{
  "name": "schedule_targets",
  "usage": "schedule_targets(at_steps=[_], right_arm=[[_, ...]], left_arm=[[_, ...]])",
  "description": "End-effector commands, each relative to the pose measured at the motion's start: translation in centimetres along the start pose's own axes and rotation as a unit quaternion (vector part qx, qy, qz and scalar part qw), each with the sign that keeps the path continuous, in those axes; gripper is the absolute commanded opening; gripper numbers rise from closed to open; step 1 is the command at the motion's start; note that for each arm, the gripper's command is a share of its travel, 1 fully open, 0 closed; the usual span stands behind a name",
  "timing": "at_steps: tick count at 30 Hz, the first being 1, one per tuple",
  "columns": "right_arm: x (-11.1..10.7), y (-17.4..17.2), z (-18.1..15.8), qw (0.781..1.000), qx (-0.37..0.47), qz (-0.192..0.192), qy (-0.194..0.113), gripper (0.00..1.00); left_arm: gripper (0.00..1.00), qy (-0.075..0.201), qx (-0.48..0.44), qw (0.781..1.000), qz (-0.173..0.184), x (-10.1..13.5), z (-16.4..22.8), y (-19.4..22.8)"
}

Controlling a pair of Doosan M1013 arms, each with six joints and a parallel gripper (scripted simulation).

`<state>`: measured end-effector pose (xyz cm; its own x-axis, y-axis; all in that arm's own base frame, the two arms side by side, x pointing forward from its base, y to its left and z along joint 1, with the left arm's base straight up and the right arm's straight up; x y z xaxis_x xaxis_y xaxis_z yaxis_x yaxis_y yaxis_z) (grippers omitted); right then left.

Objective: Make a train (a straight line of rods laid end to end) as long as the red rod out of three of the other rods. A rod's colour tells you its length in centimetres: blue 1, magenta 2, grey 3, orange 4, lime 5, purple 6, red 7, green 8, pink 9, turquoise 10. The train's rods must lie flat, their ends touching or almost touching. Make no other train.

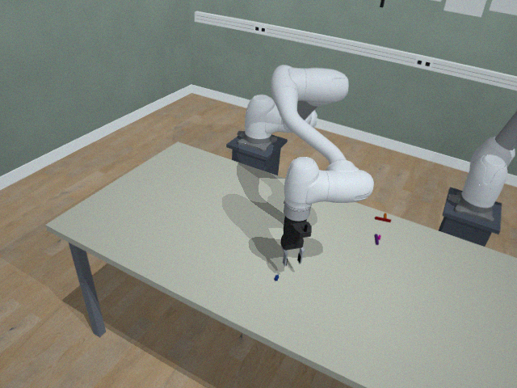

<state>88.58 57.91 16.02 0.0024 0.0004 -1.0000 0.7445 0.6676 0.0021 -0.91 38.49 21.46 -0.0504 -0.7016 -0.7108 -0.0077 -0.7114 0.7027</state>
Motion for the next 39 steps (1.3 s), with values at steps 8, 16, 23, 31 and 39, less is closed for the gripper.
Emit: schedule_targets(at_steps=[8,16,23,31,39], right_arm=[[-0.1,-0.1,0.0,1.000,-0.001,-0.002,0.001,1.00],[-0.1,-0.1,0.0,1.000,-0.002,-0.002,0.001,1.00],[-0.5,-1.5,-1.6,0.997,-0.072,0.002,0.001,1.00],[-1.0,-5.4,-4.5,0.974,-0.226,0.002,0.000,1.00],[-1.3,-9.1,-6.8,0.937,-0.350,0.002,0.000,1.00]], left_arm=[[1.00,0.003,0.000,1.000,0.003,0.2,0.0,0.3],[1.00,0.003,0.000,1.000,0.003,0.2,0.0,0.3],[1.00,0.003,0.000,1.000,0.003,0.2,0.0,0.3],[1.00,0.003,0.000,1.000,0.003,0.2,0.0,0.3],[1.00,0.003,0.000,1.000,0.003,0.2,0.0,0.3]])
Point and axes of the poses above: on each arm, the point where the finger pads meet when closed, its own x axis out along the fingers, its own z axis across the jaws, y = z × x, the point moved 8 cm from there along -x, back along the fingers, and after that the axes turned 1 degree about x, right-handed, at the moved point
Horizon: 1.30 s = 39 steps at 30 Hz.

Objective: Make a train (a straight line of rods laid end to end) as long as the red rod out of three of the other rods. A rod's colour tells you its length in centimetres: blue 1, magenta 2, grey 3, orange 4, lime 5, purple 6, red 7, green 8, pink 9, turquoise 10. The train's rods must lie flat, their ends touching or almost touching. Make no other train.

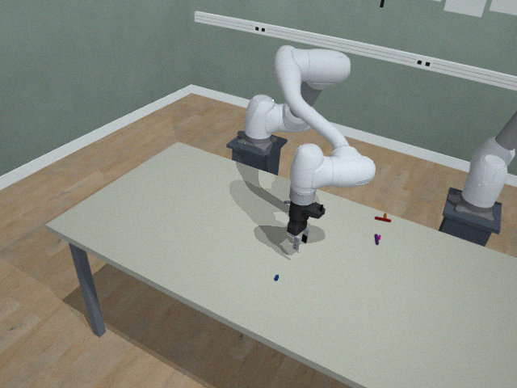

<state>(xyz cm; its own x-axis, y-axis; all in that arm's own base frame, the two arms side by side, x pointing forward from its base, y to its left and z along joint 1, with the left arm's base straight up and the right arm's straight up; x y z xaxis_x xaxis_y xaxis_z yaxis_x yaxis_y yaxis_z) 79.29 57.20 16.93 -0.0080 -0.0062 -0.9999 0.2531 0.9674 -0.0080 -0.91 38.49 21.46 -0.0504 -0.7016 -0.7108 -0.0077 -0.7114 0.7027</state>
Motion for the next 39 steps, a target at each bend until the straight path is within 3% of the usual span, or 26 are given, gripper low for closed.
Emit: schedule_targets(at_steps=[1,9,11,12,19,26,28,29,39], right_arm=[[-0.4,-1.1,-2.4,0.996,-0.083,0.006,-0.005,1.00],[-0.5,-3.6,-6.9,0.975,-0.224,0.005,-0.006,1.00],[-0.5,-3.6,-6.9,0.975,-0.224,0.005,-0.006,1.00],[-0.5,-4.6,-8.3,0.963,-0.269,0.005,-0.006,1.00],[-0.4,-7.2,-12.1,0.925,-0.381,0.004,-0.006,1.00],[-0.2,-10.3,-15.9,0.871,-0.492,0.004,-0.007,1.00],[-0.2,-10.3,-15.9,0.871,-0.492,0.004,-0.007,1.00],[-0.1,-11.5,-17.3,0.847,-0.532,0.003,-0.007,1.00],[0.5,-16.4,-22.5,0.744,-0.668,0.003,-0.007,1.00]], left_arm=[[1.00,0.003,0.000,1.000,0.003,0.2,0.0,0.3],[1.00,0.003,0.000,1.000,0.003,0.2,0.0,0.3],[1.00,0.003,0.000,1.000,0.003,0.2,0.0,0.3],[1.00,0.003,0.000,1.000,0.003,0.2,0.0,0.3],[1.00,0.003,0.000,1.000,0.003,0.2,0.0,0.3],[1.00,0.003,0.000,1.000,0.003,0.2,0.0,0.3],[1.00,0.003,0.000,1.000,0.003,0.2,0.0,0.3],[1.00,0.003,0.000,1.000,0.003,0.2,0.0,0.3],[1.00,0.003,0.000,1.000,0.003,0.2,0.0,0.3]])
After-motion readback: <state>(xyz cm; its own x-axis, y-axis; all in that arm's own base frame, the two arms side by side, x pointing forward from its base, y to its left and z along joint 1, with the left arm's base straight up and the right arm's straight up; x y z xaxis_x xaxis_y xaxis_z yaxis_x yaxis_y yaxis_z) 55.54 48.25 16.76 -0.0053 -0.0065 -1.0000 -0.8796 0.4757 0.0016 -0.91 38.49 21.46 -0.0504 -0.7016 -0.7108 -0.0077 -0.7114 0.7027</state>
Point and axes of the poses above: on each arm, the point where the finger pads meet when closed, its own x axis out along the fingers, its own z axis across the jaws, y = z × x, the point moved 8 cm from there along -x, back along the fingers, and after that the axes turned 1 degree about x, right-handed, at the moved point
